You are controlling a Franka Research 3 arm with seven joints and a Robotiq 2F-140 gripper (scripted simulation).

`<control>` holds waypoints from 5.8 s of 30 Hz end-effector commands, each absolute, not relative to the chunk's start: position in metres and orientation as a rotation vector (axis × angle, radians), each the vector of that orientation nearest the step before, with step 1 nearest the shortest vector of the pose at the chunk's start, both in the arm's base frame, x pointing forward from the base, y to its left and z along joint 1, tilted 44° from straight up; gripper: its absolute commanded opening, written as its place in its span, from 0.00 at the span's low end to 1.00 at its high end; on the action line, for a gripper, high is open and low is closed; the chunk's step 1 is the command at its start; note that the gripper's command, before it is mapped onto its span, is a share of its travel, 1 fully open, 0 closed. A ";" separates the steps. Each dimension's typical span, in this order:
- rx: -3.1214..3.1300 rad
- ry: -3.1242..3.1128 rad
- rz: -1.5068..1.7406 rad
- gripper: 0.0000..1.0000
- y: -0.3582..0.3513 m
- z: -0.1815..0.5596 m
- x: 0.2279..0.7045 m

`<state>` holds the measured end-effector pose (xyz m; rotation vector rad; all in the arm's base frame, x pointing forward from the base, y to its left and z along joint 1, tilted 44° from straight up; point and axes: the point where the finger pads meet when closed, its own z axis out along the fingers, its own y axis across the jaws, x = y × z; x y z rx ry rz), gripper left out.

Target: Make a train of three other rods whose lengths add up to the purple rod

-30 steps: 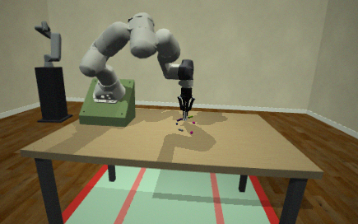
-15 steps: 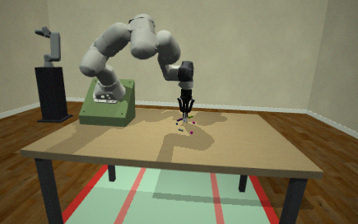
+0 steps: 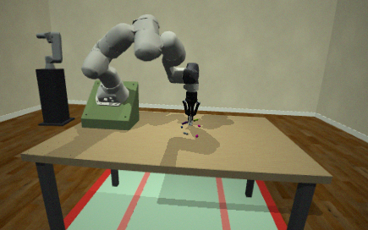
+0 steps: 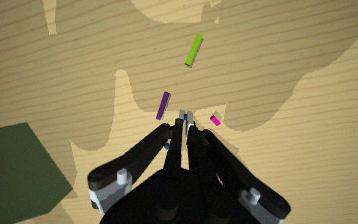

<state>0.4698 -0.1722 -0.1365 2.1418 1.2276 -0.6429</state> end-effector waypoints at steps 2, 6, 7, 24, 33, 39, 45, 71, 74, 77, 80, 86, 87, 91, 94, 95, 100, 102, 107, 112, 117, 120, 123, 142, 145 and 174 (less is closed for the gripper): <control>2.145 1.223 -0.637 0.03 -0.173 -0.137 0.471; 2.145 1.223 -0.637 0.03 -0.173 -0.137 0.471; 2.145 1.223 -0.637 0.03 -0.173 -0.137 0.471; 2.145 1.223 -0.637 0.03 -0.173 -0.137 0.471; 2.145 1.223 -0.637 0.10 -0.173 -0.137 0.471; 2.145 1.223 -0.637 0.15 -0.173 -0.137 0.471; 2.145 1.223 -0.637 0.15 -0.173 -0.137 0.471; 2.145 1.223 -0.637 0.15 -0.125 -0.087 0.479; 2.145 1.223 -0.637 0.15 -0.117 -0.079 0.480; 2.145 1.223 -0.637 0.15 -0.112 -0.074 0.481; 2.145 1.223 -0.637 0.15 -0.111 -0.073 0.481; 2.145 1.223 -0.637 1.00 -0.111 -0.073 0.481; 2.145 1.223 -0.637 1.00 -0.111 -0.073 0.481; 2.145 1.223 -0.637 1.00 -0.111 -0.073 0.481; 2.145 1.223 -0.637 1.00 -0.111 -0.073 0.481; 2.145 1.223 -0.637 1.00 -0.111 -0.073 0.481; 2.145 1.223 -0.637 1.00 -0.111 -0.073 0.481; 2.145 1.223 -0.637 1.00 -0.111 -0.073 0.481; 2.077 1.374 -0.692 1.00 -0.116 -0.074 0.489; 2.016 1.491 -0.734 1.00 -0.119 -0.074 0.495; 1.972 1.570 -0.763 1.00 -0.122 -0.075 0.499; 1.962 1.586 -0.769 1.00 -0.122 -0.075 0.500; 1.916 1.662 -0.796 1.00 -0.125 -0.075 0.504; 1.710 1.949 -0.897 1.00 -0.136 -0.076 0.519; 1.674 1.993 -0.913 1.00 -0.138 -0.077 0.521; 1.493 2.190 -0.981 0.15 -0.147 -0.077 0.532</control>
